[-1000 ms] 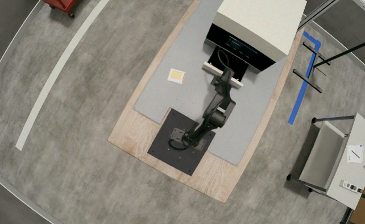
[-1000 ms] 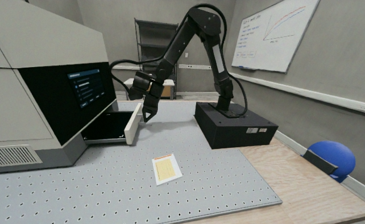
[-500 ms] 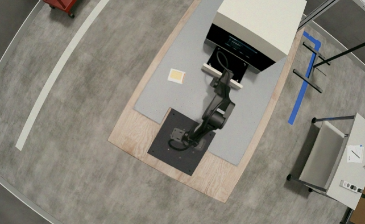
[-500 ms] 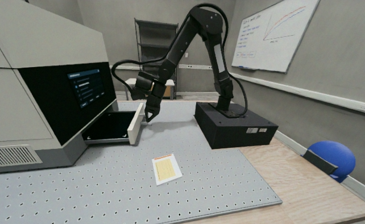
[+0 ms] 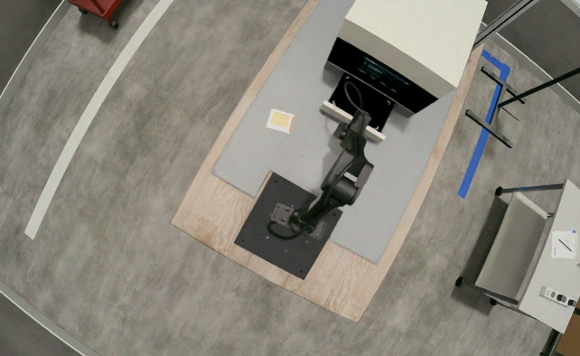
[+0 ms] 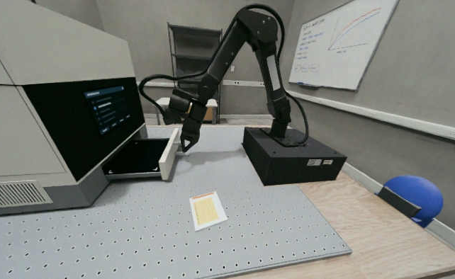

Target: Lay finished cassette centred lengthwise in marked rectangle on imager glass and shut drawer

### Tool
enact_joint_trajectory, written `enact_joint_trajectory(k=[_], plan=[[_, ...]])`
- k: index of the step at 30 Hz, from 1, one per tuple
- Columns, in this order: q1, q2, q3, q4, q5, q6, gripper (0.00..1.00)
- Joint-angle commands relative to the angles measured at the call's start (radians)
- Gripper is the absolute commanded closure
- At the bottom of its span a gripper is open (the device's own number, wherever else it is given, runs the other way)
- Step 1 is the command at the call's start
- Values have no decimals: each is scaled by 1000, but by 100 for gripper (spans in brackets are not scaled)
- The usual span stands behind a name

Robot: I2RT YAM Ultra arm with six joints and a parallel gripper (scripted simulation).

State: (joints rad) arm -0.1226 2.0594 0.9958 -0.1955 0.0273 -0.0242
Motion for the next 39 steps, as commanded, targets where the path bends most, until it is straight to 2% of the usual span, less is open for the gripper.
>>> enact_joint_trajectory(k=[1, 15, 16, 17, 18, 20, 22, 24, 26, 39], plan=[[8, -44, 8, -47, 18, 17, 100], [8, -44, 8, -47, 18, 17, 100], [8, -36, 55, -94, 18, 18, 100], [9, 6, 80, -141, 19, 18, 100], [10, 9, 91, -163, 19, 19, 100], [10, -27, 88, -166, 19, 20, 100], [10, -27, 88, -166, 19, 20, 100], [10, -32, 80, -166, 19, 20, 100], [10, -34, 31, -165, 19, 20, 100], [9, -76, -35, -141, 19, 20, 100]])
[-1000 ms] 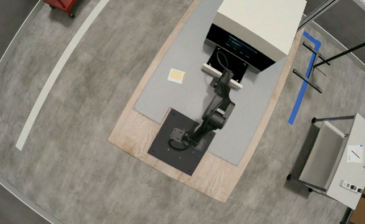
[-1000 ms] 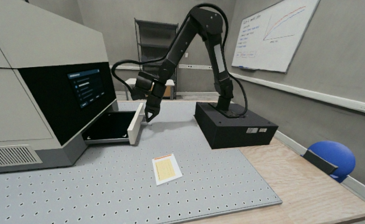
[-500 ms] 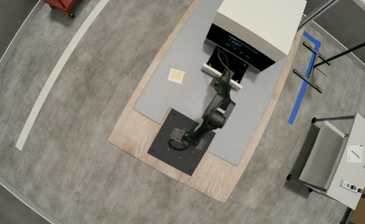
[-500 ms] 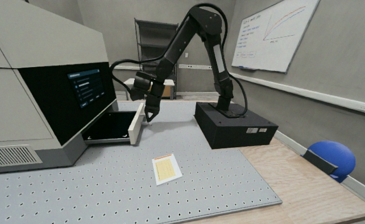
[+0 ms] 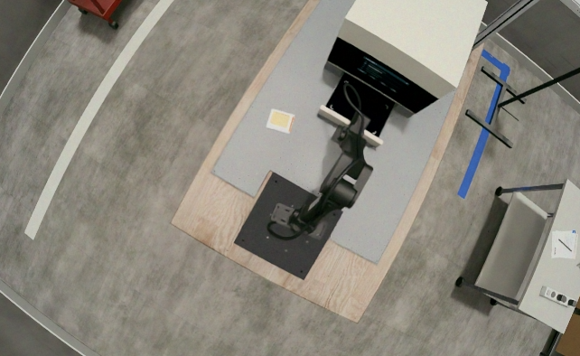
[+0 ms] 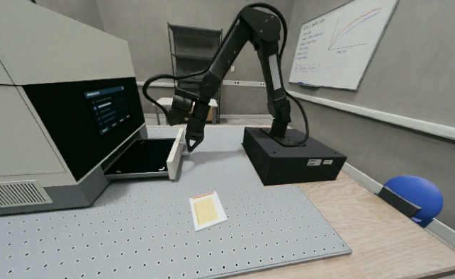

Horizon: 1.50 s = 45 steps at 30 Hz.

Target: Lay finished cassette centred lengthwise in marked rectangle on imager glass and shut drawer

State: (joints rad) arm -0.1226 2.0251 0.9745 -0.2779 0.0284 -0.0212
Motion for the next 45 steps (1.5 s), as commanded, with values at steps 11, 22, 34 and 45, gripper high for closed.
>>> enact_joint_trajectory(k=[11, 22, 34, 45], plan=[[9, -85, -81, -37, 18, 17, 100], [9, -114, -124, -22, 18, 17, 100], [9, -115, -125, -21, 18, 17, 100], [9, -115, -125, -21, 18, 17, 100]])
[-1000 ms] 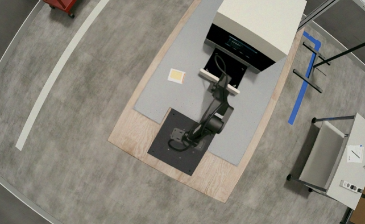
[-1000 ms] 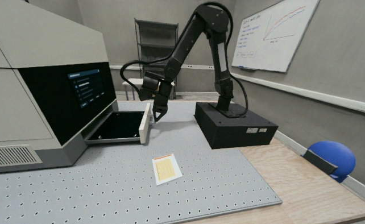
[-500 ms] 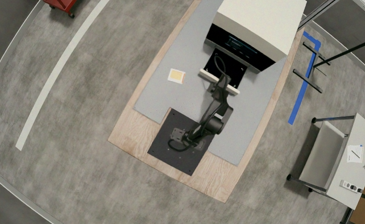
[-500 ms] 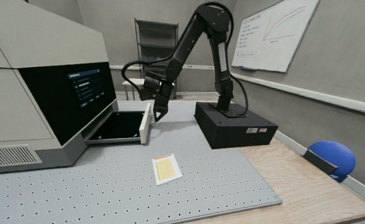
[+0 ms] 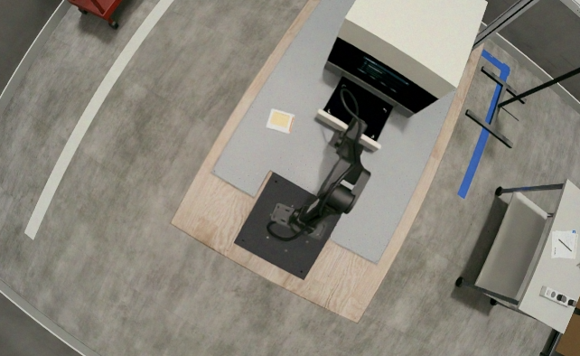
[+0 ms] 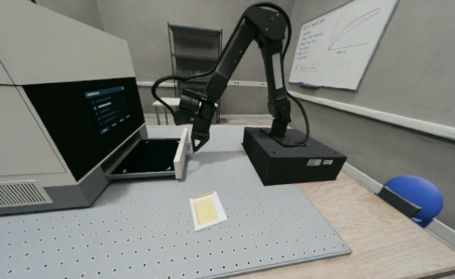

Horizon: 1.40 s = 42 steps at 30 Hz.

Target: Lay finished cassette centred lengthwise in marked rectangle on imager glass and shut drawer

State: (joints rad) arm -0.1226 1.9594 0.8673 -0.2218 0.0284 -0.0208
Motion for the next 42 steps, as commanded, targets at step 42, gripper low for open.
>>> enact_joint_trajectory(k=[42], plan=[[10, 39, 109, -109, 18, 17, 100]])
